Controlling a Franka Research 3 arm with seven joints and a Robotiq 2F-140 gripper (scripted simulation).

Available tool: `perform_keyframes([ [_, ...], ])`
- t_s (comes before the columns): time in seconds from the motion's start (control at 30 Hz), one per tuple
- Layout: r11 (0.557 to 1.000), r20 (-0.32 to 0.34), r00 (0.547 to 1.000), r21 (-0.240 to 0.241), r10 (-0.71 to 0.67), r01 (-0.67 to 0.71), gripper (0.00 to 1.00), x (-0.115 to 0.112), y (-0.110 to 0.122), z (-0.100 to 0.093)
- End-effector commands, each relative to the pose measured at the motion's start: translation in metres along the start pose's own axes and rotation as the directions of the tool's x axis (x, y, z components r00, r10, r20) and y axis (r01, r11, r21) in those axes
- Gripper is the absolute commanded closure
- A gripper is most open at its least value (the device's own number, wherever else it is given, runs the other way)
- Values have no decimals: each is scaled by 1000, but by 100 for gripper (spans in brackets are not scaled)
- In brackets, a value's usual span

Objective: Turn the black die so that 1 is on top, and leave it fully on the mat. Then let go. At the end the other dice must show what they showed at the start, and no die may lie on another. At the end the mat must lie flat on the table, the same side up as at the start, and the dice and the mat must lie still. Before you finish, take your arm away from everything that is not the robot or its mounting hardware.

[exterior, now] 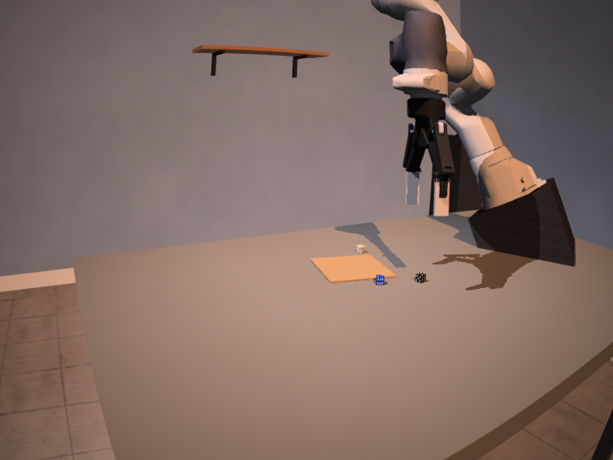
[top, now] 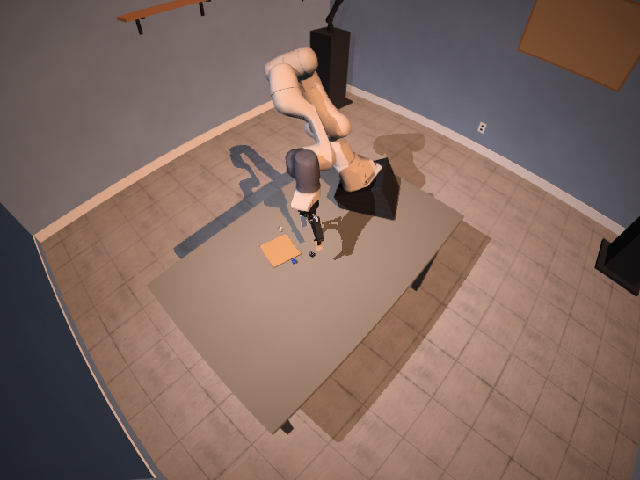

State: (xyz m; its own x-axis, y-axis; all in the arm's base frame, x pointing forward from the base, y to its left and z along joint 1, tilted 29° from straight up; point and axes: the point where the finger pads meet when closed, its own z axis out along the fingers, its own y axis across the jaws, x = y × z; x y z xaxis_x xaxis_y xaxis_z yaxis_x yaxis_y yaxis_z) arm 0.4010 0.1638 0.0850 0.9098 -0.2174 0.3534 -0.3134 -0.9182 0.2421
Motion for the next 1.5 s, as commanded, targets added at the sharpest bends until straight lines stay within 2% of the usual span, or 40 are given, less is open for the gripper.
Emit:
perform_keyframes([
  [0.0,985,-2,985,3,-172,172,0,0,-2,1],
  [0.4,928,1,928,0,-372,372,0,-1,-1,4],
  [0.47,928,1,928,0,-372,372,0,-1,-1,4],
  [0.77,851,5,851,-2,-525,525,0,-2,0,8],
  [0.97,784,8,784,-4,-621,621,0,-2,1,10],
  [1.03,784,8,784,-4,-621,621,0,-2,1,10],
  [1.1,744,10,744,-5,-668,668,0,-3,1,12],
  [1.3,677,13,677,-5,-736,736,0,-3,2,14],
  [1.47,603,17,603,-6,-798,798,0,-4,3,16],
])
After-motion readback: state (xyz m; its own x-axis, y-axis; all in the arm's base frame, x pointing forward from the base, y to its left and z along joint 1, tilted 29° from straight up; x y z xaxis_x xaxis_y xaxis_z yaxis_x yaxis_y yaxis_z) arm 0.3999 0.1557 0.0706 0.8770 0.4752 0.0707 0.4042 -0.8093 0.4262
